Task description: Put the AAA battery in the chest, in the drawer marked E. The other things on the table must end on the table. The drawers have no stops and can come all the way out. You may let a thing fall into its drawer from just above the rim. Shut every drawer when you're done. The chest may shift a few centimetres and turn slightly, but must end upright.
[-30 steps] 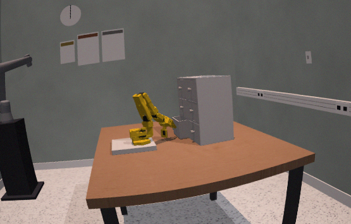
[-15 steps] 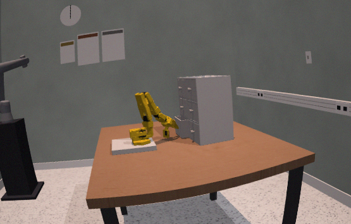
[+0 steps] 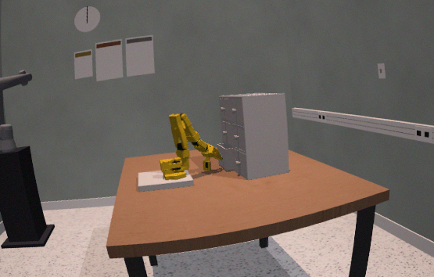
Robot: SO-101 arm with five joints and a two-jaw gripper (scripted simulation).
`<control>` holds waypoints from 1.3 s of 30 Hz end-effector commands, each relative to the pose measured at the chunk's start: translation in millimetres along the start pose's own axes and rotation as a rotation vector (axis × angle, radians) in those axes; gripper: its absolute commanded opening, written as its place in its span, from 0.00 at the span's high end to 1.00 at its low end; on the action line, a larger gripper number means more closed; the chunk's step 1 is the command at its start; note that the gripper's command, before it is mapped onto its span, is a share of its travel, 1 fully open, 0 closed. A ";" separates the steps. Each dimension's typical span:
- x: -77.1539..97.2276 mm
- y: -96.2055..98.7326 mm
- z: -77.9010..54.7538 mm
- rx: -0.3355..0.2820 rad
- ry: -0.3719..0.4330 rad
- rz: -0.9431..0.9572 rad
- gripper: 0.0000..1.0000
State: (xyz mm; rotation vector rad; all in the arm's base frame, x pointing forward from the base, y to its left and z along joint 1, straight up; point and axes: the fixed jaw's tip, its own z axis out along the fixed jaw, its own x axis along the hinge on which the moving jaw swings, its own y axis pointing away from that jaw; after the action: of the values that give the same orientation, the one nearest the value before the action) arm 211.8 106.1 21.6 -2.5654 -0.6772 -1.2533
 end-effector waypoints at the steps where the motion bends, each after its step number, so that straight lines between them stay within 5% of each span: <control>1: 11.7 -1.2 4.0 0.005 0.037 0.009 1.00; 39: 15.1 3.4 10.3 -0.009 0.031 0.020 1.00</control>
State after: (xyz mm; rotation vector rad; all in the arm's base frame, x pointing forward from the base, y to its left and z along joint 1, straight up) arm 218.5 105.3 19.3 -2.5835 -0.6591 -1.2463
